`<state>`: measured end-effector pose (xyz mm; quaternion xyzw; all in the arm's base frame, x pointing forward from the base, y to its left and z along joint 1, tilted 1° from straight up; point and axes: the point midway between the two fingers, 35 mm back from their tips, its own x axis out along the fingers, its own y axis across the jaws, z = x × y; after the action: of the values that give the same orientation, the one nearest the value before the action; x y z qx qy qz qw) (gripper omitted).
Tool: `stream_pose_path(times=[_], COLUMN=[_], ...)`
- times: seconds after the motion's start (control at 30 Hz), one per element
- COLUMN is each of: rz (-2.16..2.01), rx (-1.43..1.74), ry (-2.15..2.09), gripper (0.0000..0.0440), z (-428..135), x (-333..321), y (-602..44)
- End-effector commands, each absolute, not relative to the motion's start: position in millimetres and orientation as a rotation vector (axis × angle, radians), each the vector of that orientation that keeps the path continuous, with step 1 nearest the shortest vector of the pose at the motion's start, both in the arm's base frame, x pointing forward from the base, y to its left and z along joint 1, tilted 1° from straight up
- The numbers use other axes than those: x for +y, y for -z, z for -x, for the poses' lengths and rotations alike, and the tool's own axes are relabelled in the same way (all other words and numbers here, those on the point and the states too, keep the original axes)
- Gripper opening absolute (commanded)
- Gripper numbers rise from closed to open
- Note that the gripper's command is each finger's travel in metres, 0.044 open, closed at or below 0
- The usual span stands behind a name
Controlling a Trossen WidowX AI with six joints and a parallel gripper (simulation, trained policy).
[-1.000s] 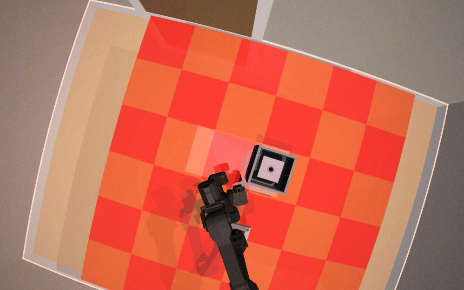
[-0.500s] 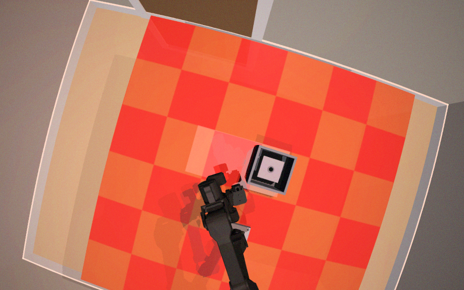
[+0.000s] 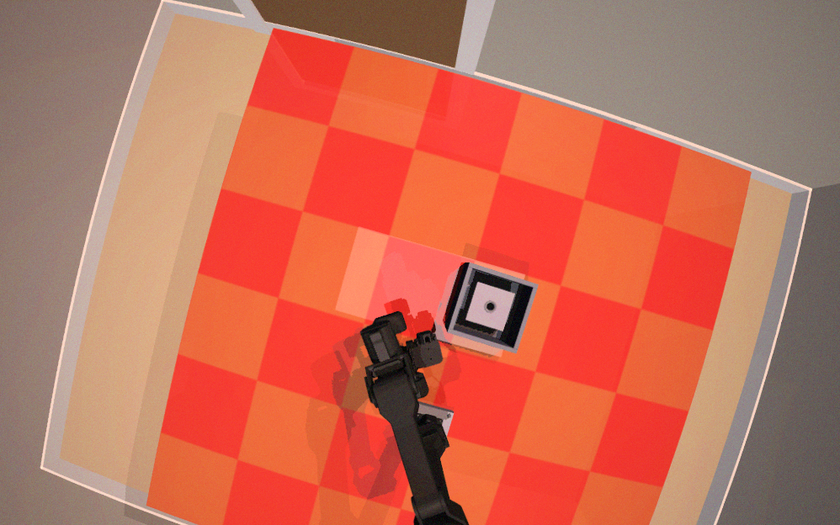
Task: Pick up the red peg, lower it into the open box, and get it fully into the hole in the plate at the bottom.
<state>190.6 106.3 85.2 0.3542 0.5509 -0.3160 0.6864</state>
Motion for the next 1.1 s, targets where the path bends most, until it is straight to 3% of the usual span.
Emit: stream_pose_path(times=[0.0,0.17,0.7,1.07], rz=[-0.808,-0.839,-0.872,-0.787], rx=[1.25,1.261,1.386,1.284], ry=[0.716,0.723,0.736,0.66], gripper=[0.044,0.0421,0.001,0.0], z=[-188,-186,-176,-193], x=[108,111,111,94], y=[-70,-52,-42,-79])
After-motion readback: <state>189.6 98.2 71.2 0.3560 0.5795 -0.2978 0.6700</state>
